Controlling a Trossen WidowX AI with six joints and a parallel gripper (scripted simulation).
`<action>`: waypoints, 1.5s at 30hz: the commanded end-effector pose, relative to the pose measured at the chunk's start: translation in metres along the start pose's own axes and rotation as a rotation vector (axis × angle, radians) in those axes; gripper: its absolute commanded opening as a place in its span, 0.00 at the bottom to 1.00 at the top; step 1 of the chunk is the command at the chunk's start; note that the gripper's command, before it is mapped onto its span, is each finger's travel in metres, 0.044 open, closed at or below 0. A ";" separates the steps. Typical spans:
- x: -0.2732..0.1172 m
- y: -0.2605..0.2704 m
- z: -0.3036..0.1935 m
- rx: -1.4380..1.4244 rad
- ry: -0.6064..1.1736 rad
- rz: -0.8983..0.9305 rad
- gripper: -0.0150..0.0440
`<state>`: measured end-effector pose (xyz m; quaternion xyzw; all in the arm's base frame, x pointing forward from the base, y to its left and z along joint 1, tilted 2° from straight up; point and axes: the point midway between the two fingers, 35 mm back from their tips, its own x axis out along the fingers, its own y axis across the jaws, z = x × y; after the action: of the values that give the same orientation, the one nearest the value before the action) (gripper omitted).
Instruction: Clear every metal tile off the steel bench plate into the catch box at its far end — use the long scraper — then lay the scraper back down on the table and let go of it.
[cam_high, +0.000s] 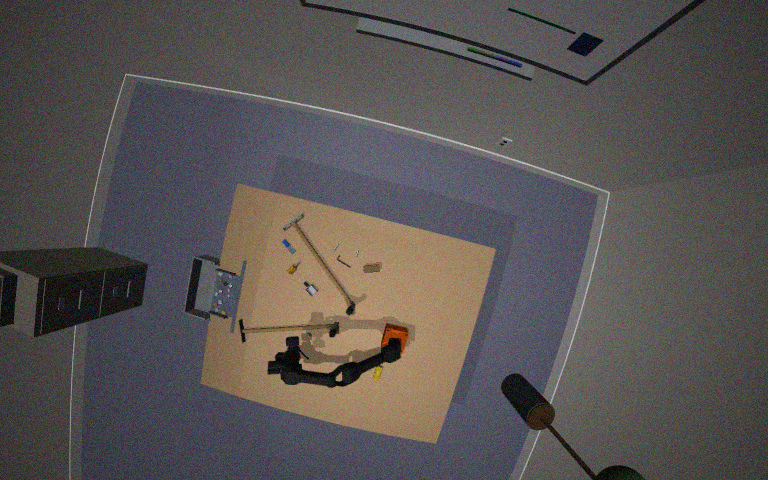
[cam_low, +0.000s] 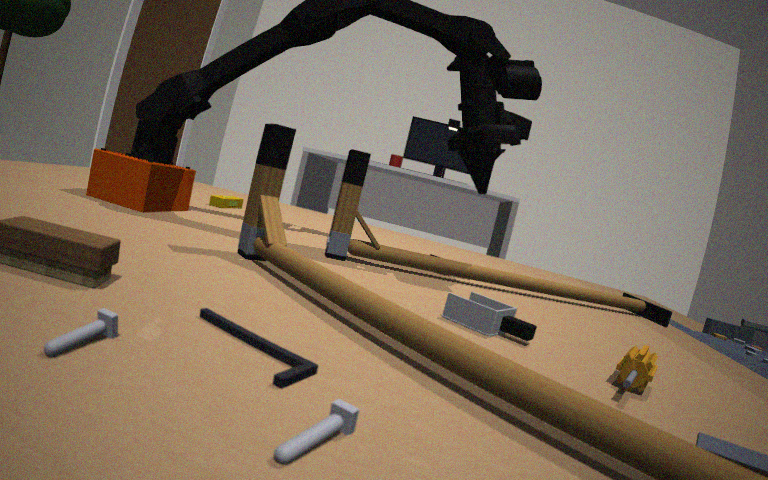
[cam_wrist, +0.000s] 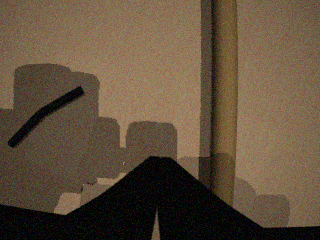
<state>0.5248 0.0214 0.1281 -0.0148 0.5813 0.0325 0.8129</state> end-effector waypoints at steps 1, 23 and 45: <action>0.013 0.000 -0.002 0.006 0.008 -0.002 0.25; 0.070 0.000 -0.014 0.016 0.032 -0.001 0.25; 0.121 0.000 -0.033 0.026 0.056 0.000 0.25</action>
<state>0.5328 0.0241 0.0103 -0.0063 0.6028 0.0268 0.7974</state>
